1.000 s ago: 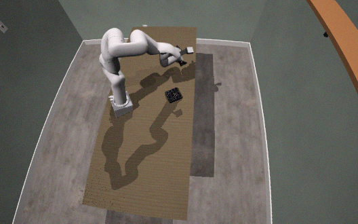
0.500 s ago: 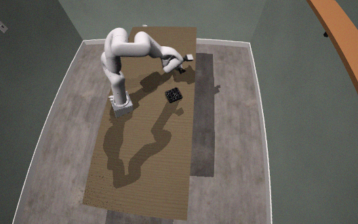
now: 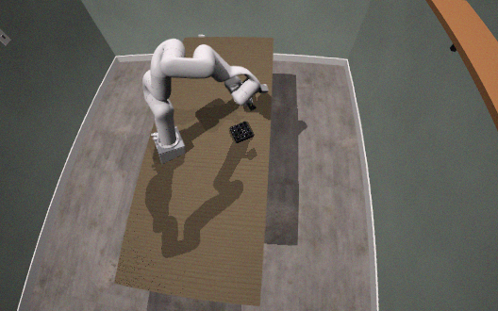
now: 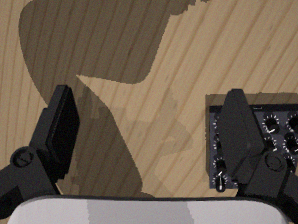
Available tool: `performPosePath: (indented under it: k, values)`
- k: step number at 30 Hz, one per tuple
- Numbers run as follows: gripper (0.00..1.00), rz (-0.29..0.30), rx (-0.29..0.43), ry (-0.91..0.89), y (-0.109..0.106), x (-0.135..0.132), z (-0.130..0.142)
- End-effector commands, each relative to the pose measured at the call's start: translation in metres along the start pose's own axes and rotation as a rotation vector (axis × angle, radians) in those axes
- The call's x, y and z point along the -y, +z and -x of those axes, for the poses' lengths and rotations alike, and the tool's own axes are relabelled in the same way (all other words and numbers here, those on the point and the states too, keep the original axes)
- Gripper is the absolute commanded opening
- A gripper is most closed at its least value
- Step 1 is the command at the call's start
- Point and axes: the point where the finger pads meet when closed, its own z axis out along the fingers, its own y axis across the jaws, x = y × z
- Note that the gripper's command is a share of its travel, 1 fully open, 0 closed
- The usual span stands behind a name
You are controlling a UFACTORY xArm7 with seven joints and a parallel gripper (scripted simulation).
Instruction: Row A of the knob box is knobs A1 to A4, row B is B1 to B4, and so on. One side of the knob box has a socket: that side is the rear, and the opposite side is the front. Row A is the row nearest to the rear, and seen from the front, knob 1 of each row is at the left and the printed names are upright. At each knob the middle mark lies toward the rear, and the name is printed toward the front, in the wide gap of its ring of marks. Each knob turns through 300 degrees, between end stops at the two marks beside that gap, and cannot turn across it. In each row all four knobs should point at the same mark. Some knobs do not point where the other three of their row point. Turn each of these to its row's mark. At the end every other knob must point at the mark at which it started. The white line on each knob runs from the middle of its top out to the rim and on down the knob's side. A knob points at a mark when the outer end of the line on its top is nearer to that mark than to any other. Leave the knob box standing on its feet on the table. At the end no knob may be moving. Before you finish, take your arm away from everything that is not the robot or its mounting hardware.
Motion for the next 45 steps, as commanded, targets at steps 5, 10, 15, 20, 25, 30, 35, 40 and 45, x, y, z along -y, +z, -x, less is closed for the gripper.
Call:
performPosePath:
  k: [5,10,15,20,25,30,35,40,45]
  values:
    - [1.00,0.091,0.176,-0.045,0.006,-0.035,0.028]
    - [1.00,0.127,0.247,-0.080,0.007,-0.060,0.050]
    - [1.00,0.170,0.335,-0.120,0.006,-0.091,0.075]
    - [1.00,0.186,0.368,-0.135,0.004,-0.102,0.085]
    - [1.00,0.197,0.393,-0.146,0.002,-0.110,0.091]
    - [1.00,0.197,0.393,-0.146,0.002,-0.110,0.092]
    - [1.00,0.197,0.393,-0.146,0.002,-0.110,0.092]
    - [1.00,0.197,0.393,-0.146,0.002,-0.110,0.092]
    - [1.00,0.197,0.393,-0.146,0.002,-0.110,0.092]
